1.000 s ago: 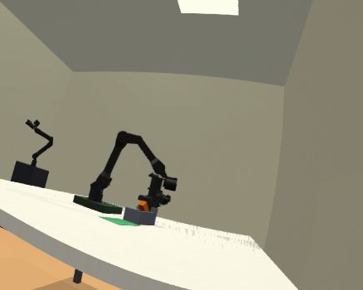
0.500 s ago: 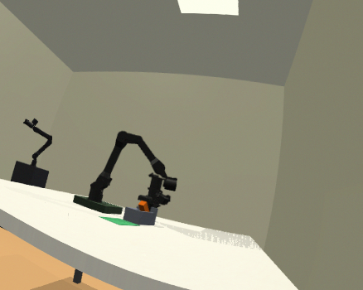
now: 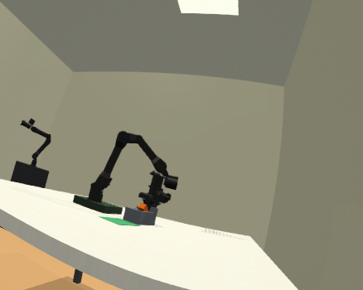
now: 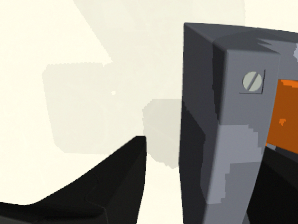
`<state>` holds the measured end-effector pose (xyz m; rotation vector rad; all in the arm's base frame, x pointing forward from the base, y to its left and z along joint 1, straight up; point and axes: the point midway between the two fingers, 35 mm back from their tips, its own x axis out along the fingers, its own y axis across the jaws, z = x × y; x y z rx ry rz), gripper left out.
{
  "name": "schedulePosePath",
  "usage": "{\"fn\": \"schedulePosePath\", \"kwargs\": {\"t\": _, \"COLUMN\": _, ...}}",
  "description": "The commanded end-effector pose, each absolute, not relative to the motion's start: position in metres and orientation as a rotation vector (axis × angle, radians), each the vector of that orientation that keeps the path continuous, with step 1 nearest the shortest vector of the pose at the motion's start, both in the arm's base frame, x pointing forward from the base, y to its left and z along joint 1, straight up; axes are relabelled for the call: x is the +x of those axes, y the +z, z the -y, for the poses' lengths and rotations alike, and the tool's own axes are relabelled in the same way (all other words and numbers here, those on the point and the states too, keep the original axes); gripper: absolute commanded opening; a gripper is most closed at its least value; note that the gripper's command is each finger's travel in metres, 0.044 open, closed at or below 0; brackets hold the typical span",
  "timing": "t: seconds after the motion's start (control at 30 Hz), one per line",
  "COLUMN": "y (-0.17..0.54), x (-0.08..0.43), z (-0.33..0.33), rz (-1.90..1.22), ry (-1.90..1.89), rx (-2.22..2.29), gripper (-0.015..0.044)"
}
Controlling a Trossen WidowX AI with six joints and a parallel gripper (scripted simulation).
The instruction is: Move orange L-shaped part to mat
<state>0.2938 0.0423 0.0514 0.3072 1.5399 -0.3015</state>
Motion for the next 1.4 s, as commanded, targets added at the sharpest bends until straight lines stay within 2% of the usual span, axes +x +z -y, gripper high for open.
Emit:
{"fn": "schedulePosePath", "kwargs": {"t": 0.0, "y": 0.076, "x": 0.3, "z": -0.041, "rz": -1.52, "ry": -0.301, "rx": 0.311, "gripper": 0.018}}
{"fn": "schedulePosePath", "kwargs": {"t": 0.23, "y": 0.147, "x": 0.291, "z": -0.032, "rz": -1.52, "ry": -0.301, "rx": 0.311, "gripper": 0.018}}
{"fn": "schedulePosePath", "kwargs": {"t": 1.13, "y": 0.144, "x": 0.293, "z": -0.033, "rz": -1.508, "ry": -0.298, "rx": 0.318, "gripper": 0.018}}
{"fn": "schedulePosePath", "kwargs": {"t": 1.27, "y": 0.144, "x": 0.292, "z": -0.026, "rz": -1.521, "ry": -0.198, "rx": 0.212, "gripper": 0.028}}
{"fn": "schedulePosePath", "kwargs": {"t": 1.37, "y": 0.145, "x": 0.29, "z": -0.015, "rz": -1.532, "ry": -0.029, "rx": 0.032, "gripper": 0.028}}
